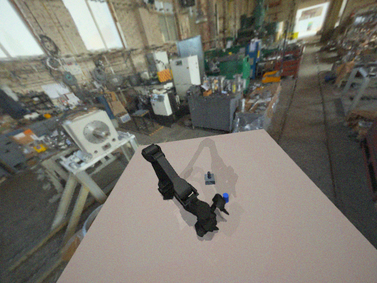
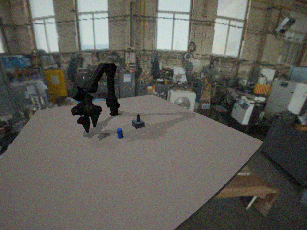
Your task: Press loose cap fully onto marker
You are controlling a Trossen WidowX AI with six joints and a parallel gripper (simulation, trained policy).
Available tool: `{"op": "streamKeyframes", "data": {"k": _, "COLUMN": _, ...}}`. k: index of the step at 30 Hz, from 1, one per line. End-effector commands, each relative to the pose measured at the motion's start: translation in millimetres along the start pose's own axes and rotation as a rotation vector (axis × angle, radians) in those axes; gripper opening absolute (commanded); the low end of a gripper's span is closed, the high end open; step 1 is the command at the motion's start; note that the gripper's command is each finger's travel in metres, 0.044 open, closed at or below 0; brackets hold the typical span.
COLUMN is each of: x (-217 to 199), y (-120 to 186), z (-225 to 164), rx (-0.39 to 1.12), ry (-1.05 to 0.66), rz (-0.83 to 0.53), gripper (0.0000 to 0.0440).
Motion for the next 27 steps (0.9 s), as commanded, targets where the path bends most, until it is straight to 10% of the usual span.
{"op": "streamKeyframes", "data": {"k": 1, "x": 0.7, "y": -0.3, "z": 0.8, "rx": 0.003, "ry": -0.001, "rz": -0.002, "gripper": 0.0374}}
{"op": "streamKeyframes", "data": {"k": 8, "x": 11.1, "y": 1.6, "z": 11.5, "rx": 0.022, "ry": -0.020, "rz": -0.020, "gripper": 0.0211}}
{"op": "streamKeyframes", "data": {"k": 27, "x": 39.1, "y": 7.6, "z": 31.3, "rx": 0.126, "ry": -0.053, "rz": -0.083, "gripper": 0.0233}}
Point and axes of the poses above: the point midway between the two fingers, 35 mm back from their tips, its own y axis back along the fingers, its own x axis across the jaws, z = x × y, the point moved 3 cm from there along y, back along the fingers, and after that the axes turned 14 degrees about y, right-handed, at the moved point
